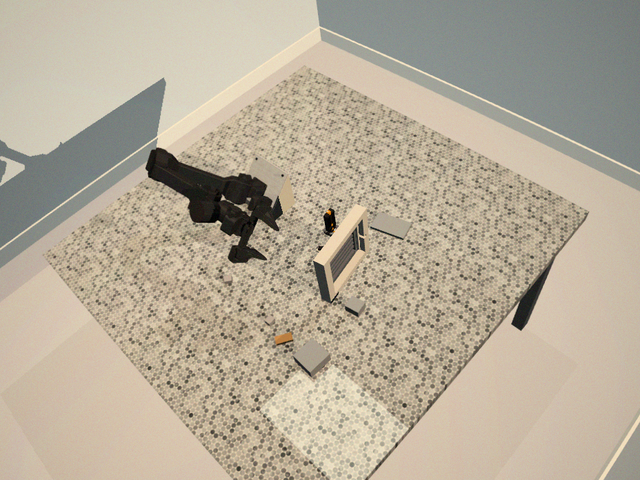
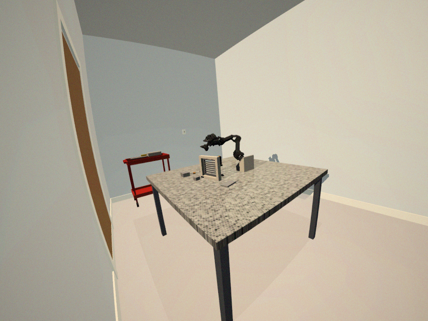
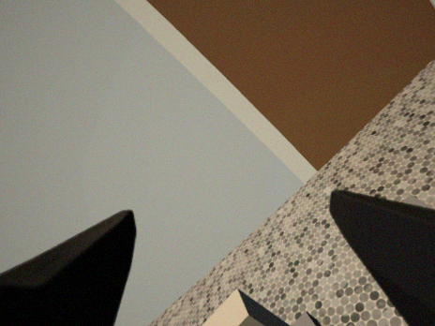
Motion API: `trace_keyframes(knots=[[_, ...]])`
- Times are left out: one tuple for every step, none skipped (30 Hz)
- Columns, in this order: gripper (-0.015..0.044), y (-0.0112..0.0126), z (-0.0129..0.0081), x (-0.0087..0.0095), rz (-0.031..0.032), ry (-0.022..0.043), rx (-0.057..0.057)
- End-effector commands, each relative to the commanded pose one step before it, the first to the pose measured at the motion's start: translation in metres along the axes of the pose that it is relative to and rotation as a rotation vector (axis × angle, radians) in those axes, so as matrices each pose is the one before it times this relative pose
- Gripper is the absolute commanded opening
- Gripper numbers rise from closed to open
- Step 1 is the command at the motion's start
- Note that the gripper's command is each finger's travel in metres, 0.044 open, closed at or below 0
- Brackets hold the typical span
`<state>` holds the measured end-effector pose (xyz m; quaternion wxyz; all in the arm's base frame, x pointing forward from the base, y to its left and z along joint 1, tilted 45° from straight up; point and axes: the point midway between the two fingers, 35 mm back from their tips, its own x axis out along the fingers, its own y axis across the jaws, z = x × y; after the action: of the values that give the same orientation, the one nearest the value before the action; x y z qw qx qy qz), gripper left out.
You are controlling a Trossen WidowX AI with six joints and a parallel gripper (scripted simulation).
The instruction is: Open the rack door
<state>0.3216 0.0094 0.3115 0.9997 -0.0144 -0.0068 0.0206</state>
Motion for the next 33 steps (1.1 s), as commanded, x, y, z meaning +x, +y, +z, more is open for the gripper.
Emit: trace_keyframes(knots=[[0.0374, 0.00026, -0.00028, 0.0003, 0.00059, 0.00191, 0.0009], [0.0347, 0.00077, -0.00085, 0.0009, 0.00177, 0.00575, 0.0028], [0.0321, 0.00129, -0.00142, 0.0015, 0.00292, 0.00959, 0.0046], [0.0295, 0.00182, -0.002, 0.00209, 0.00401, 0.01345, 0.0063], [0.028, 0.00236, -0.00258, 0.00268, 0.00503, 0.01733, 0.0079], [0.028, 0.0029, -0.00316, 0.00326, 0.00595, 0.02121, 0.0094], [0.028, 0.00319, -0.00346, 0.00355, 0.00624, 0.02318, 0.0098], [0.028, 0.00322, -0.00348, 0.00355, 0.00598, 0.02329, 0.0094], [0.028, 0.0032, -0.00345, 0.0035, 0.00563, 0.02304, 0.0089], [0.028, 0.00278, -0.00299, 0.00303, 0.00466, 0.01999, 0.0074], [0.028, 0.00153, -0.00334, 0.00299, -0.00201, 0.02286, 0.0038], [0.028, 0.00182, -0.00386, 0.00344, -0.00254, 0.02652, 0.0039], [0.028, 0.00187, -0.00384, 0.0034, -0.00277, 0.02645, 0.0033], [0.028, 0.00191, -0.00381, 0.00337, -0.003, 0.02638, 0.0028], [0.028, 0.00195, -0.00378, 0.00333, -0.00324, 0.02629, 0.0022], [0.028, 0.00199, -0.00375, 0.0033, -0.00348, 0.02619, 0.0016], [0.028, 0.00203, -0.00372, 0.00326, -0.00373, 0.02608, 0.0011], [0.028, 0.00206, -0.00369, 0.00322, -0.00398, 0.02595, 0.0005], [0.028, 0.0021, -0.00366, 0.00318, -0.00424, 0.02582, 0.0], [0.028, 0.00214, -0.00363, 0.00313, -0.0045, 0.02567, -0.0006], [0.028, 0.00162, -0.00335, 0.00292, -0.00557, 0.02672, 0.0026], [0.028, 0.00166, -0.00336, 0.0029, -0.006, 0.0269, 0.0022], [0.028, 0.00167, -0.00333, 0.00285, -0.00636, 0.02671, 0.0017], [0.028, 0.00168, -0.00329, 0.00279, -0.00671, 0.02651, 0.0012], [0.028, 0.00169, -0.00326, 0.00274, -0.00708, 0.0263, 0.0007], [0.028, 0.0017, -0.00322, 0.00268, -0.00744, 0.02608, 0.0002], [0.028, 0.0017, -0.00318, 0.00262, -0.0078, 0.02584, -0.0003], [0.028, 0.00171, -0.00315, 0.00256, -0.00816, 0.0256, -0.0007], [0.028, 0.00172, -0.00311, 0.0025, -0.00853, 0.02534, -0.0012], [0.028, 0.00172, -0.00307, 0.00243, -0.00889, 0.02507, -0.0017], [0.028, 0.00172, -0.00303, 0.00237, -0.00926, 0.02479, -0.0021], [0.028, 0.00173, -0.00299, 0.00231, -0.00962, 0.02449, -0.0025], [0.028, 0.00173, -0.00295, 0.00224, -0.00998, 0.02419, -0.003]])
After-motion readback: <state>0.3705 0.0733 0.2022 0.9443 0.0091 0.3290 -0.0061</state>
